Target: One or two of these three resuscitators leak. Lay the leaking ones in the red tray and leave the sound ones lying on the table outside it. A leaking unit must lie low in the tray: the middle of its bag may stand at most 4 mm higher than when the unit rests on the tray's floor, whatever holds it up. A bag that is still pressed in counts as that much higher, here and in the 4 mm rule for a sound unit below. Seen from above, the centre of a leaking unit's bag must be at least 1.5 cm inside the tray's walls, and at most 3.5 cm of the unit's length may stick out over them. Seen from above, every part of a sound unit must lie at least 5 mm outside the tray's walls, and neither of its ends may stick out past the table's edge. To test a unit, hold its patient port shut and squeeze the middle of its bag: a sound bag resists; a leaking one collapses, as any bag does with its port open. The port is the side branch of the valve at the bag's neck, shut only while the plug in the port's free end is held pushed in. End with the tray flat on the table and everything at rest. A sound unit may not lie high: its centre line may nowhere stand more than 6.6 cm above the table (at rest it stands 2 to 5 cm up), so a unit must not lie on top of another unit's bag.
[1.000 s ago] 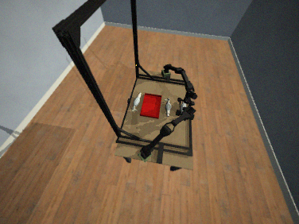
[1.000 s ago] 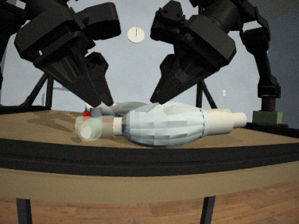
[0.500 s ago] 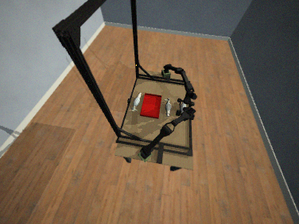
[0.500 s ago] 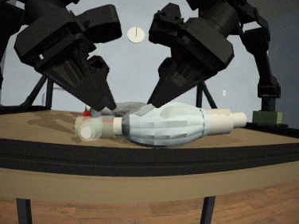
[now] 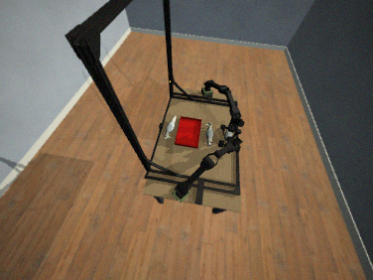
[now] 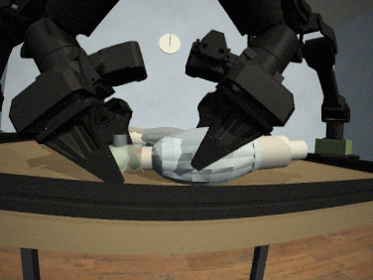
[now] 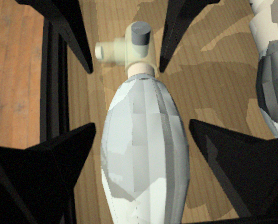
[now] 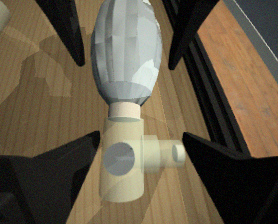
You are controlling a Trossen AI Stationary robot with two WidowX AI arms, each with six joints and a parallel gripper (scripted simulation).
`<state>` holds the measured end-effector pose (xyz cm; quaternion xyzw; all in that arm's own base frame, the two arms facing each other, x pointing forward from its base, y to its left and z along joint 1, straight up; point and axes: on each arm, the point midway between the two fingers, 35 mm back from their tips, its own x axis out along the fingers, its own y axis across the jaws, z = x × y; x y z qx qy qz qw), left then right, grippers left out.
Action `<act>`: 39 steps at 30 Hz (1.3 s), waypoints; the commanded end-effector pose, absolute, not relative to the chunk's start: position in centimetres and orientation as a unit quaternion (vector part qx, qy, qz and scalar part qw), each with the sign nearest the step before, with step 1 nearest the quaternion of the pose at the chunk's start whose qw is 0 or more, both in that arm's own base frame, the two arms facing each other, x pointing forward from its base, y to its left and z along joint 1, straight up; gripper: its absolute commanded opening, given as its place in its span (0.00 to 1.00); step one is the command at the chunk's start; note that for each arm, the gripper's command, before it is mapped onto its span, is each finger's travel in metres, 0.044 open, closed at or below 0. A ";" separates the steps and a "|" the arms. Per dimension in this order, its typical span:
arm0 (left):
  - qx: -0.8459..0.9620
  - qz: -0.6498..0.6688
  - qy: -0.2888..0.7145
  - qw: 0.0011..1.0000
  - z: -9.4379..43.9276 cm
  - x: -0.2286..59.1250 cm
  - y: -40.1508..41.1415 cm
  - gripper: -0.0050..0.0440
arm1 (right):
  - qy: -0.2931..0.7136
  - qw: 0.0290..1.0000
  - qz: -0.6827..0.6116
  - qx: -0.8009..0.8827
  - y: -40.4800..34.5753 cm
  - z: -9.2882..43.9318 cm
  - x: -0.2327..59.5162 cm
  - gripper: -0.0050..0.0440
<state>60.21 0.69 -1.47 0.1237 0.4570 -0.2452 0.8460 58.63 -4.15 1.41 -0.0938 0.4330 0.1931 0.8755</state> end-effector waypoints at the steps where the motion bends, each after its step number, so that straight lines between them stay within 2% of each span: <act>1: 0.123 -0.246 0.459 0.845 -1.9 60.1 0.6 1.00 | 0.434 0.875 0.193 -0.094 -4.1 0.9 58.5 0.94; 17: 0.123 -0.246 0.459 0.845 -1.9 60.1 0.6 1.00 | 0.434 0.875 0.193 -0.094 -4.1 0.9 58.5 0.94; 18: 0.124 -0.246 0.459 0.845 -1.7 60.1 0.6 1.00 | 0.433 0.876 0.193 -0.093 -4.1 1.0 58.6 0.10; 39: 0.123 -0.246 0.459 0.845 -1.8 60.1 0.6 1.00 | 0.432 0.876 0.194 -0.094 -4.0 1.1 58.6 0.10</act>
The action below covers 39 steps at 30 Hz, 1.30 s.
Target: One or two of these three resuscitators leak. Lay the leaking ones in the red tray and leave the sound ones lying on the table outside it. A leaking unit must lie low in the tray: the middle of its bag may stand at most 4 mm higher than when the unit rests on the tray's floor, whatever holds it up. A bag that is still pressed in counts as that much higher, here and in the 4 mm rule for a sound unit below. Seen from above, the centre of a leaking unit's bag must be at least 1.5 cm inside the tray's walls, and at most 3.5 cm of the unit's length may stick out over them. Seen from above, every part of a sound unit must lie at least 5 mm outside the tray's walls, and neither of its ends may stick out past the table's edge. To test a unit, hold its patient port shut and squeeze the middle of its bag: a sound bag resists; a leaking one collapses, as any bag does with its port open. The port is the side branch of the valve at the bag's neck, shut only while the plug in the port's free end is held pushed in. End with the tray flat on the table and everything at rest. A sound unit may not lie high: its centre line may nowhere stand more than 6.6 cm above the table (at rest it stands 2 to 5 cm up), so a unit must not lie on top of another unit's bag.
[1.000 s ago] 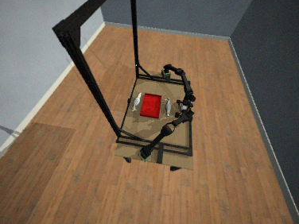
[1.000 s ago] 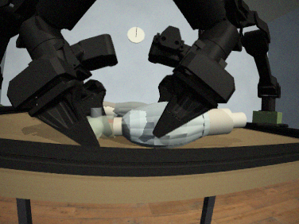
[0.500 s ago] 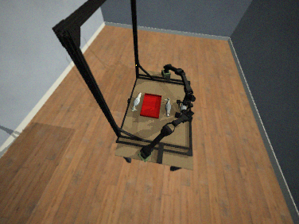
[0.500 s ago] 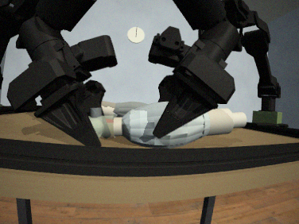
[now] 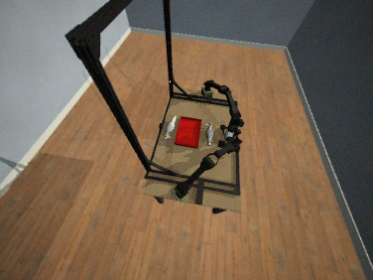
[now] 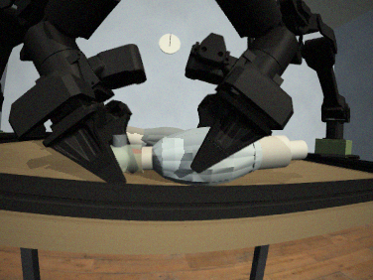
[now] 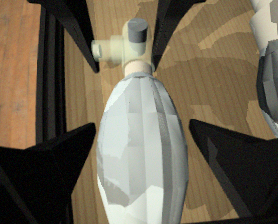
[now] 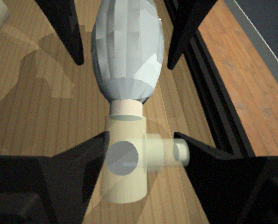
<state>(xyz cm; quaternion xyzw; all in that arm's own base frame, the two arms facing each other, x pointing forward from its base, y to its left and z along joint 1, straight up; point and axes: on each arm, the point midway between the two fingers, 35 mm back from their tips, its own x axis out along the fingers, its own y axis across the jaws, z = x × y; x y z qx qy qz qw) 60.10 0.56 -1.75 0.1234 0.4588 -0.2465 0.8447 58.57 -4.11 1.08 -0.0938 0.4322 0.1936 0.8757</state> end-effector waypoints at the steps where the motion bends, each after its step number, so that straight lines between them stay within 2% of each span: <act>1: 0.123 -0.246 0.459 0.845 -1.8 60.1 0.6 1.00 | 0.432 0.876 0.194 -0.094 -4.0 1.1 58.6 0.10; 12: 0.123 -0.246 0.459 0.845 -1.8 60.1 0.6 1.00 | 0.432 0.876 0.194 -0.094 -4.0 1.1 58.6 0.10; 13: 0.123 -0.246 0.459 0.845 -1.7 60.1 0.6 0.10 | 0.434 0.875 0.193 -0.094 -4.1 0.9 58.5 0.10; 39: 0.124 -0.245 0.458 0.845 -1.7 60.2 0.6 0.10 | 0.434 0.875 0.195 -0.094 -4.0 1.0 58.5 0.10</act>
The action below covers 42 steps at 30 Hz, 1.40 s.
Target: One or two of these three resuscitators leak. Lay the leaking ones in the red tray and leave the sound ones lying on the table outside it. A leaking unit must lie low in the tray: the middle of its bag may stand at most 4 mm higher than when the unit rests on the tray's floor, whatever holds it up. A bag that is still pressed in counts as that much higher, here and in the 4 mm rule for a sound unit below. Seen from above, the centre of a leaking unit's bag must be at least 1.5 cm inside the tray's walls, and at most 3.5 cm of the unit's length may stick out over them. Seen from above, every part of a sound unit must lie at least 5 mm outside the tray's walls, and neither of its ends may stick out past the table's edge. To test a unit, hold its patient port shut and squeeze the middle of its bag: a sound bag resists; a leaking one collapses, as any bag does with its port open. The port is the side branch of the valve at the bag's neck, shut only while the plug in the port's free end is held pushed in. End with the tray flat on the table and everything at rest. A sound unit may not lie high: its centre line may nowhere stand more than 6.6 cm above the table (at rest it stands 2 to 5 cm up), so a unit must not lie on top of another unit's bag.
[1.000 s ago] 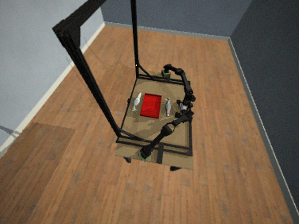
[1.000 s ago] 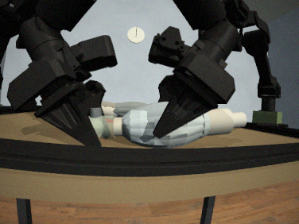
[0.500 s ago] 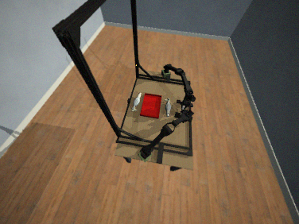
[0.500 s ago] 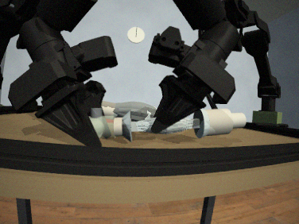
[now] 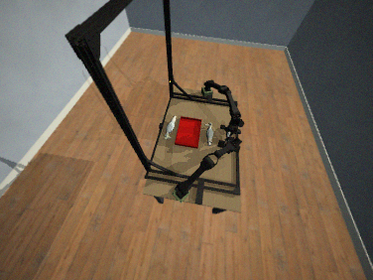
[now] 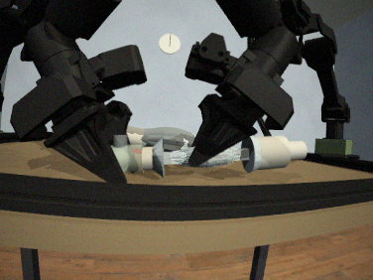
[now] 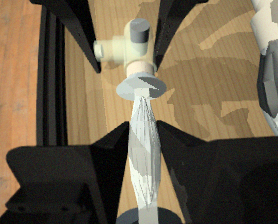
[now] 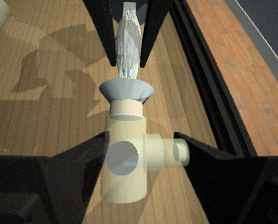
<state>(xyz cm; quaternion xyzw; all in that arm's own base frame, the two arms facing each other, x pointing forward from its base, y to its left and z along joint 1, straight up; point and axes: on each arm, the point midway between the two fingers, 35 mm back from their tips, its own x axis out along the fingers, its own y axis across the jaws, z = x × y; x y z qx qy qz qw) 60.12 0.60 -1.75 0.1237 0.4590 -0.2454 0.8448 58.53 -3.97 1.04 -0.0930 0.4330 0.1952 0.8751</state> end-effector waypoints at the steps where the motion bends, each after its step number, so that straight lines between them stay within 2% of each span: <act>1: 0.124 -0.245 0.458 0.845 -1.7 60.2 0.6 0.10 | 0.434 0.875 0.195 -0.094 -4.0 1.0 58.5 0.10; 7: 0.124 -0.245 0.458 0.845 -1.7 60.2 0.6 0.10 | 0.434 0.875 0.195 -0.094 -4.0 1.0 58.5 0.10; 8: 0.123 -0.244 0.459 0.845 -1.8 60.1 0.7 0.10 | 0.434 0.875 0.194 -0.095 -3.9 1.0 58.5 1.00; 42: 0.123 -0.246 0.462 0.843 -2.0 60.0 0.6 0.10 | 0.432 0.875 0.195 -0.095 -3.9 1.1 58.6 1.00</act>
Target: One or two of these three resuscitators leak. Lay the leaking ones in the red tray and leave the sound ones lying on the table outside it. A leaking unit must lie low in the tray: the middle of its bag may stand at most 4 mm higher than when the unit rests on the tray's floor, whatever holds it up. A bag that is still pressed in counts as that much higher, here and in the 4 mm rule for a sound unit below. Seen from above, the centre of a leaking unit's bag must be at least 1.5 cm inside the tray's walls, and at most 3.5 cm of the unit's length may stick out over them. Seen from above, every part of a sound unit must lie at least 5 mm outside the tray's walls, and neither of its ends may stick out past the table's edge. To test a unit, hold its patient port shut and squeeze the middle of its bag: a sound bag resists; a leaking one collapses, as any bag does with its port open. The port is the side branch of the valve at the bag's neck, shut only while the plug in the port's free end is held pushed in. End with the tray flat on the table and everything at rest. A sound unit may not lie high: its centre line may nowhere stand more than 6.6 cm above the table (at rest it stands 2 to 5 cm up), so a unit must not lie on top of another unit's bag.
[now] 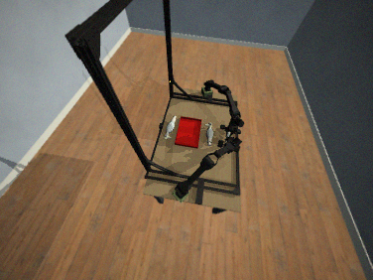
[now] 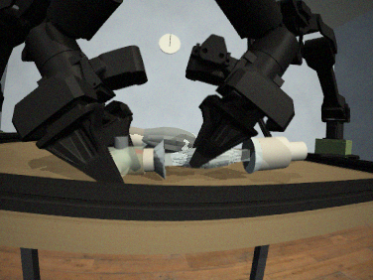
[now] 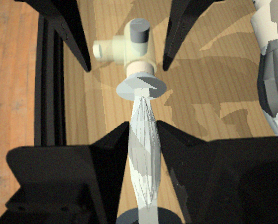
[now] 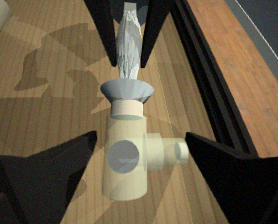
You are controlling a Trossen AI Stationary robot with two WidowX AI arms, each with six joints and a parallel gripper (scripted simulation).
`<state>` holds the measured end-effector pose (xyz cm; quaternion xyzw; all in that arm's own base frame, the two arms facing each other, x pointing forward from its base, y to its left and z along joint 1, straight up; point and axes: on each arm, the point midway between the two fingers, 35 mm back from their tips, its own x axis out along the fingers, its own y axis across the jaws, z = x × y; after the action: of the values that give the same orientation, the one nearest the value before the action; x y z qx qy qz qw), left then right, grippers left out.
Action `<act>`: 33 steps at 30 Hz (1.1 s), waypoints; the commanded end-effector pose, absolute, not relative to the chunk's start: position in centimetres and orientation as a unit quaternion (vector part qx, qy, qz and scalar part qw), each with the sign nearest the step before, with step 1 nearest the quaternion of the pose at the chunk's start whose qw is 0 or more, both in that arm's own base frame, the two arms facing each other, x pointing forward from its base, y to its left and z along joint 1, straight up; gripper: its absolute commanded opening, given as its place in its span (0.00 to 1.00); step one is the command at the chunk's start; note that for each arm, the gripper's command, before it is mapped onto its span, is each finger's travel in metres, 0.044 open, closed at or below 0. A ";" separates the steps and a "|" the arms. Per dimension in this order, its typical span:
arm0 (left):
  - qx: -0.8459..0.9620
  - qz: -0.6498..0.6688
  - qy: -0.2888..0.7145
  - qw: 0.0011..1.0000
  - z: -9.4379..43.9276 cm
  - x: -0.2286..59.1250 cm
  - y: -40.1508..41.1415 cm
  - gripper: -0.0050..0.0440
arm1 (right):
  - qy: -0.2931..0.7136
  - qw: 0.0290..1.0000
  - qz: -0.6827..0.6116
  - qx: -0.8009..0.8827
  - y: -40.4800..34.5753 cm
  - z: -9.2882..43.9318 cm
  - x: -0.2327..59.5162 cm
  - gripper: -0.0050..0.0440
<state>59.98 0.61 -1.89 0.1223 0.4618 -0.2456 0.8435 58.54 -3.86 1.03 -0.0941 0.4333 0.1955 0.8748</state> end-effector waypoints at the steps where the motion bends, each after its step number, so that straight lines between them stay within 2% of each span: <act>1: 0.123 -0.246 0.462 0.843 -2.0 60.0 0.6 0.10 | 0.432 0.875 0.195 -0.095 -3.9 1.1 58.6 1.00; 16: 0.123 -0.246 0.462 0.843 -2.0 60.0 0.6 0.10 | 0.432 0.875 0.195 -0.095 -3.9 1.1 58.6 1.00; 17: 0.122 -0.246 0.463 0.843 -1.9 60.0 0.6 0.10 | 0.433 0.875 0.195 -0.094 -3.9 8.0 58.6 1.00; 20: 0.122 -0.246 0.463 0.843 -1.9 60.0 0.6 0.10 | 0.433 0.875 0.195 -0.094 -3.9 9.9 58.6 1.00; 33: 0.122 -0.246 0.463 0.843 -1.9 60.0 0.6 0.10 | 0.433 0.875 0.195 -0.094 -3.9 10.0 58.6 1.00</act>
<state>59.92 0.60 -2.01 0.1218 0.4633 -0.2460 0.8426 58.52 -3.94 9.68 -0.0939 0.4348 0.1943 0.8743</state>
